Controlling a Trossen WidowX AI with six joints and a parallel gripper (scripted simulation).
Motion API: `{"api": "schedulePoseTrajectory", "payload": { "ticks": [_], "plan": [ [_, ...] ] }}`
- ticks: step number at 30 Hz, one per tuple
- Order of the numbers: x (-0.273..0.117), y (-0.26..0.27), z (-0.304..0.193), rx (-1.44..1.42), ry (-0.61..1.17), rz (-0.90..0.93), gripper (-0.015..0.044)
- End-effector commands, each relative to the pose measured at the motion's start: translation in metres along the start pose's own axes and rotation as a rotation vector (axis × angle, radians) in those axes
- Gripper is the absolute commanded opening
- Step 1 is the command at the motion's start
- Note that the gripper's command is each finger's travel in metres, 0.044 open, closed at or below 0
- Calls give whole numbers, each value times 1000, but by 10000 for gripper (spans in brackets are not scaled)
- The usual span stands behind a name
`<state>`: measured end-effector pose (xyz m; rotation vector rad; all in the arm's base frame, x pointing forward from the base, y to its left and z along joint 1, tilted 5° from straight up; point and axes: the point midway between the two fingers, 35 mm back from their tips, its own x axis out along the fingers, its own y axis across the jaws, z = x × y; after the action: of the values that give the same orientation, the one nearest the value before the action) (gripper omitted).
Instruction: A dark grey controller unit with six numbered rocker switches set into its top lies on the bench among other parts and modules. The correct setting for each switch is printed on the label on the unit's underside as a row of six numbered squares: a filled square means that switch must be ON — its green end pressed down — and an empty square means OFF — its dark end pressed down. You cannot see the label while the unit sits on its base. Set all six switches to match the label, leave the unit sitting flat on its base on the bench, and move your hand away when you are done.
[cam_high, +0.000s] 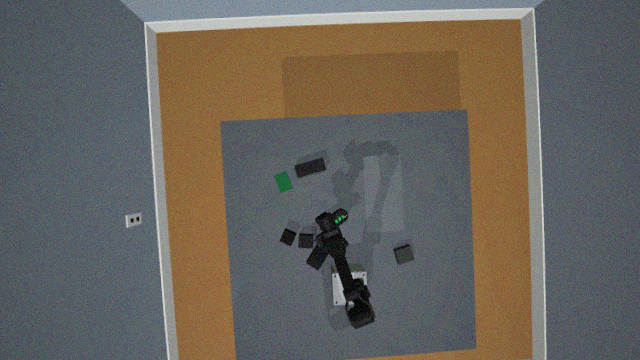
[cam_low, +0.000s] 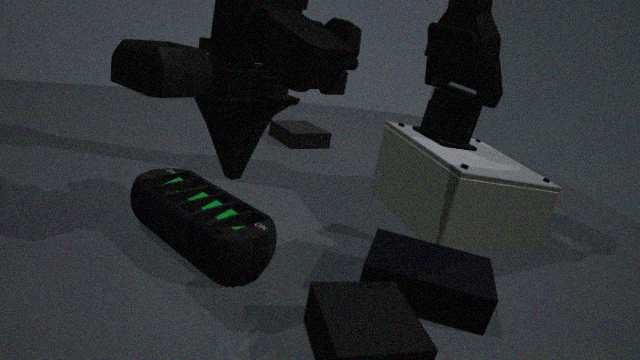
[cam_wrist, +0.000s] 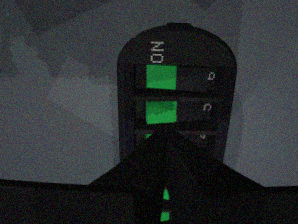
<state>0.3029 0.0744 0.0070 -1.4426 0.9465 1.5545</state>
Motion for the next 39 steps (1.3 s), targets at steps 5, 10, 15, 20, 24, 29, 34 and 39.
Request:
{"api": "schedulePoseTrajectory", "payload": {
  "ticks": [5, 10, 15, 20, 24, 29, 34, 39],
  "plan": [
    [16, 2, 0, 3, 2, 10, 0],
    [24, 2, 0, 3, 2, 10, 0],
    [31, 2, 0, 3, 2, 10, 0],
    [32, 2, 0, 3, 2, 10, 0],
    [38, 3, 0, 3, 2, 10, 0],
    [38, 3, 0, 3, 2, 10, 0],
    [38, 3, 0, 3, 2, 10, 0],
    [38, 3, 0, 3, 2, 10, 0]
  ]
}}
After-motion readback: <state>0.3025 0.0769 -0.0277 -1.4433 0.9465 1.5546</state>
